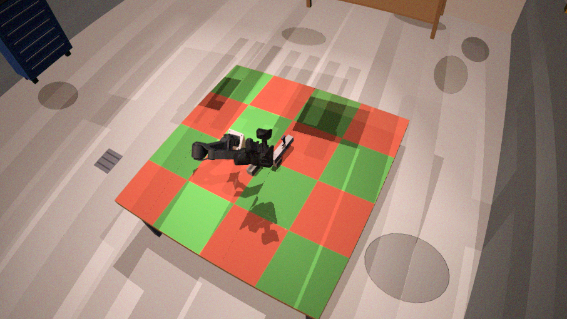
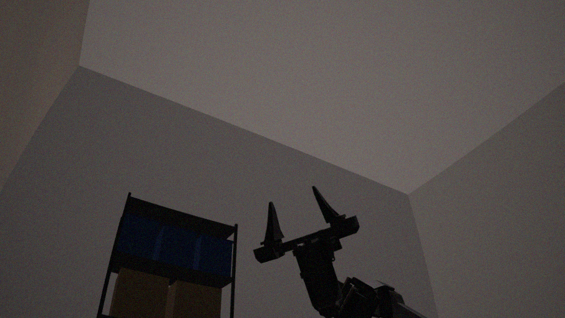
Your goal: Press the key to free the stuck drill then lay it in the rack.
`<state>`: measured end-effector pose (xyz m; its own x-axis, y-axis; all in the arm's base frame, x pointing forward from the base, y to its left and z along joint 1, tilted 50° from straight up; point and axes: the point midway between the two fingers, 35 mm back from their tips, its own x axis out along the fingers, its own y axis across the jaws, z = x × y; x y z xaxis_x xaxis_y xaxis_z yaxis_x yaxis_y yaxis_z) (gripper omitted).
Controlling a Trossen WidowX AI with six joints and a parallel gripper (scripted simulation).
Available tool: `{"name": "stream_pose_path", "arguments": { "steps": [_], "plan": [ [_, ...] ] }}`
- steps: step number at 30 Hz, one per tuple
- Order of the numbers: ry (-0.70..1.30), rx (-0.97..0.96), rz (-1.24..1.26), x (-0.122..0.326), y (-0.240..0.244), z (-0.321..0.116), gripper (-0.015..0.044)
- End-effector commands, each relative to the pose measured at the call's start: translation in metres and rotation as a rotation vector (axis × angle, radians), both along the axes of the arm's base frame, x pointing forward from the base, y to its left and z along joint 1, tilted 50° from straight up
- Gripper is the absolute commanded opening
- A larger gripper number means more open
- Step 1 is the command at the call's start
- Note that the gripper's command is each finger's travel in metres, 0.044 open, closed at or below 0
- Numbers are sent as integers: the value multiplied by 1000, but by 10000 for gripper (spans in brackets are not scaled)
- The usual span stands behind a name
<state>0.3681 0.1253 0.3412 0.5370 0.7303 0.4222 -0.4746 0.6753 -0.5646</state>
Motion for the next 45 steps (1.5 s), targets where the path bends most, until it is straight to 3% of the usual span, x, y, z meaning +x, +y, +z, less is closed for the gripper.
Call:
{"name": "stream_pose_path", "arguments": {
  "steps": [1,9,15,23,33,40,45],
  "plan": [
    [0,0,0,0,0,0,374],
    [17,6,0,2,0,-1,164],
    [544,161,-35,68,20,-61,6],
    [1216,264,-255,104,49,-183,0],
    [1780,192,-759,60,56,-310,0],
    [1944,-14,-1309,-9,34,-355,0],
    [1816,-278,-1767,-59,8,-346,0]
  ]
}}
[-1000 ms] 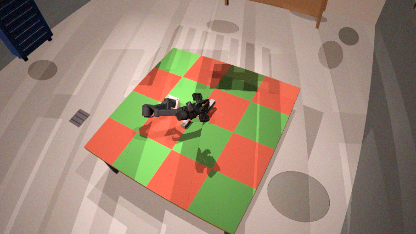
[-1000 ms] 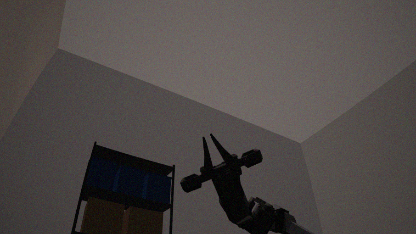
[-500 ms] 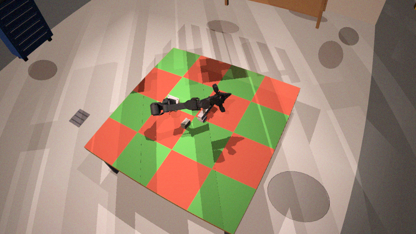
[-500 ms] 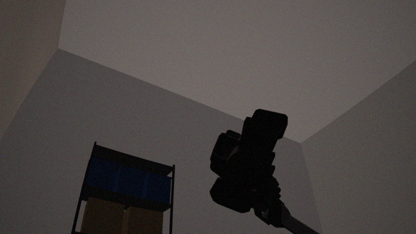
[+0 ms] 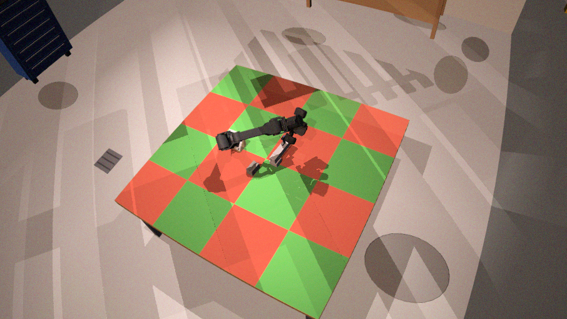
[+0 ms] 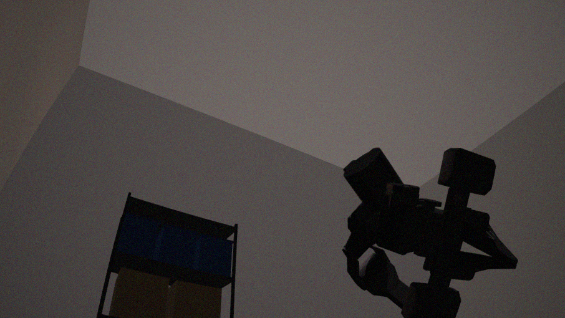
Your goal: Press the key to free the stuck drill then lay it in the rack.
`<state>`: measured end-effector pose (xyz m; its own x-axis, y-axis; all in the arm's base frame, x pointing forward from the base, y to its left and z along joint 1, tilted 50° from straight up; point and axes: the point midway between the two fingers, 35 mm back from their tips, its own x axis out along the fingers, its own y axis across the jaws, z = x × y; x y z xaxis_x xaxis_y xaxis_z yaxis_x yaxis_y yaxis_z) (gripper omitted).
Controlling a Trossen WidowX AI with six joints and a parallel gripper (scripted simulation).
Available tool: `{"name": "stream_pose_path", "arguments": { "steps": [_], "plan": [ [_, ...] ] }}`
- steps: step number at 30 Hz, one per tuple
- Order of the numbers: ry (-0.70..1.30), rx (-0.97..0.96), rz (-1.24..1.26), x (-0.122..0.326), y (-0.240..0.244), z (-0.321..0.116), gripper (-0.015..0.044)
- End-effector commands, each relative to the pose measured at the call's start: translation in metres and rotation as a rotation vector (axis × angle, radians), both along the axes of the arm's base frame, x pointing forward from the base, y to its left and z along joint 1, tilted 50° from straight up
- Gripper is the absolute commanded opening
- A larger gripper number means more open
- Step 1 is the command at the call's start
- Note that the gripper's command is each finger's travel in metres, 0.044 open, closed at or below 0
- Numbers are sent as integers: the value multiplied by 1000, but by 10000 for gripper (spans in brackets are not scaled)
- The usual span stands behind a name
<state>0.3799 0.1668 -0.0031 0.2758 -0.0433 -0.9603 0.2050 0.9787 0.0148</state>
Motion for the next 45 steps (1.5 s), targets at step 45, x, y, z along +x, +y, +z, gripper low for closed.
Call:
{"name": "stream_pose_path", "arguments": {
  "steps": [45],
  "plan": [
    [330,-799,-129,-91,-56,11,0]
  ]
}}
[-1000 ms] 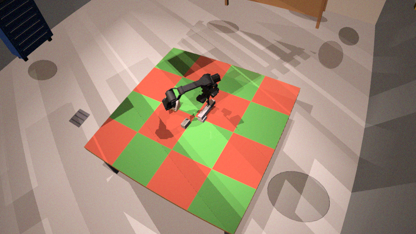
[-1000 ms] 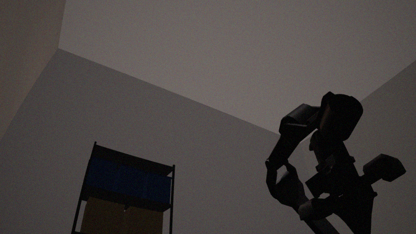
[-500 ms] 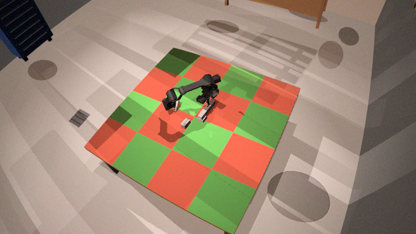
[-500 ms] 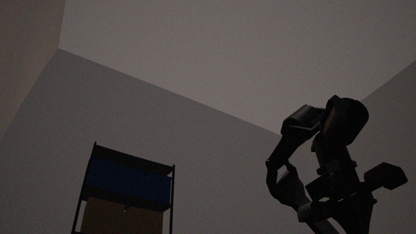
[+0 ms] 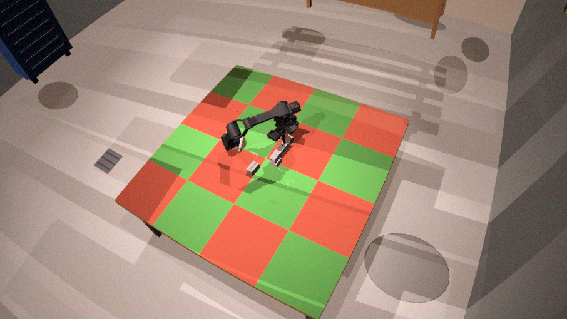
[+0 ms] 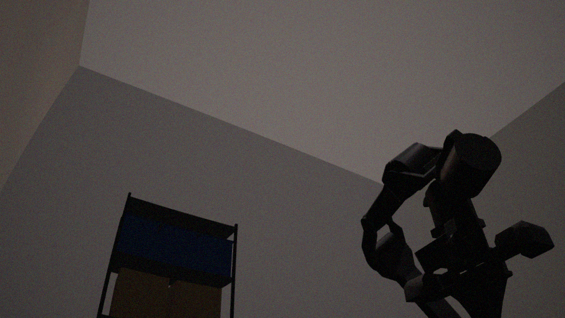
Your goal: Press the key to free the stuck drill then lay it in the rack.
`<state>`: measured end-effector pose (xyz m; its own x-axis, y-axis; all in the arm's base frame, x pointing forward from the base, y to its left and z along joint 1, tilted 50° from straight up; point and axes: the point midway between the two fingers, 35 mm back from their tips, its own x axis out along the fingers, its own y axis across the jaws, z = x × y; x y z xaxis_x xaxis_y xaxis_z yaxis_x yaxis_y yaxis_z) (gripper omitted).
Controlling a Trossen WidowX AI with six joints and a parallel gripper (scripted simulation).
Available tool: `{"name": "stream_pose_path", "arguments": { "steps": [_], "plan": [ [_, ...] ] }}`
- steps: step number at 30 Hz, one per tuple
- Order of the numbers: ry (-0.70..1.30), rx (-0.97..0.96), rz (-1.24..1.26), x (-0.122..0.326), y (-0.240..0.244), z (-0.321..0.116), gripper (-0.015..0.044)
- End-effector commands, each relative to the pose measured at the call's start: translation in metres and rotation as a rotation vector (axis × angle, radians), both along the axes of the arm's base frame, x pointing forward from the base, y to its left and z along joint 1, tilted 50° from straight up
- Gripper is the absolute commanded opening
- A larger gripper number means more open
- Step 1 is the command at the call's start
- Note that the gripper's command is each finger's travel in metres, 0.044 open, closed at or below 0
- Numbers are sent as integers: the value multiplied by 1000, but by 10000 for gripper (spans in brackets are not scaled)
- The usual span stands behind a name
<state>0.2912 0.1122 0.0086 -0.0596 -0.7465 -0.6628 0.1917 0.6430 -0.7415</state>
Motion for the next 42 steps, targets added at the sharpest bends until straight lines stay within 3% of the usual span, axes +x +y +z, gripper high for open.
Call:
{"name": "stream_pose_path", "arguments": {
  "steps": [1,42],
  "plan": [
    [6,-5,-1,-2,-2,0,0],
    [6,-5,-1,-3,-12,-10,0]
  ]
}}
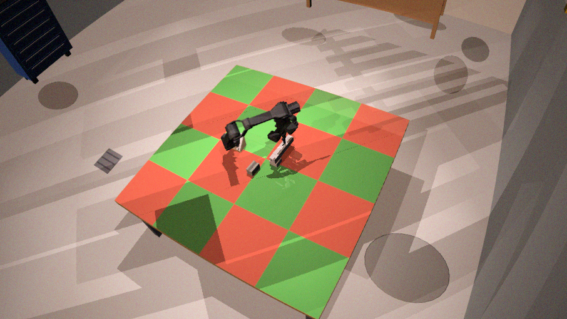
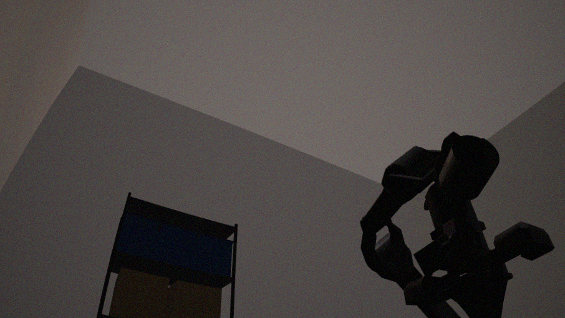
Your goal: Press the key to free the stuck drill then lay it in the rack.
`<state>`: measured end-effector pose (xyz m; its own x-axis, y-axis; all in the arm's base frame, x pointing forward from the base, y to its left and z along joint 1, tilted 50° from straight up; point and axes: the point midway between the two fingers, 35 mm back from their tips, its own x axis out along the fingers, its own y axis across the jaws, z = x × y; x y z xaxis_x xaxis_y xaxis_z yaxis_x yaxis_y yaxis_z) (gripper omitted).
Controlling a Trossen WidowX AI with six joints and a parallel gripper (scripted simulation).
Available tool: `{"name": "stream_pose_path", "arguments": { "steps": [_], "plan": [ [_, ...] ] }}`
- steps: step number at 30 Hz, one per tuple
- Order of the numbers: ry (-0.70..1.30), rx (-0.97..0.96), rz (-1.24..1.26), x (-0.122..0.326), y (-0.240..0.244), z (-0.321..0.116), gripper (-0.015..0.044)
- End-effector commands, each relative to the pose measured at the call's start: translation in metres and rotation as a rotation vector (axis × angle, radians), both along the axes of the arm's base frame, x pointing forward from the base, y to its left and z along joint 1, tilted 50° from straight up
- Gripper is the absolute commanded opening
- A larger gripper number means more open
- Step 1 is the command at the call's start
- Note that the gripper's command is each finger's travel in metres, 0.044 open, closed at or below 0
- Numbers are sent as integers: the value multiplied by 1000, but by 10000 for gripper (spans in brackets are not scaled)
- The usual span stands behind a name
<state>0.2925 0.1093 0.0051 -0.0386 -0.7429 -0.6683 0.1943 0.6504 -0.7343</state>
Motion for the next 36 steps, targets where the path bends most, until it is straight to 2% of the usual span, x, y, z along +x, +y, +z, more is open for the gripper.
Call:
{"name": "stream_pose_path", "arguments": {
  "steps": [1,32,36],
  "plan": [
    [22,-11,-15,-4,-9,-7,0],
    [22,-12,-15,-9,-19,-14,0],
    [22,-5,-1,-5,-4,-3,105]
  ]
}}
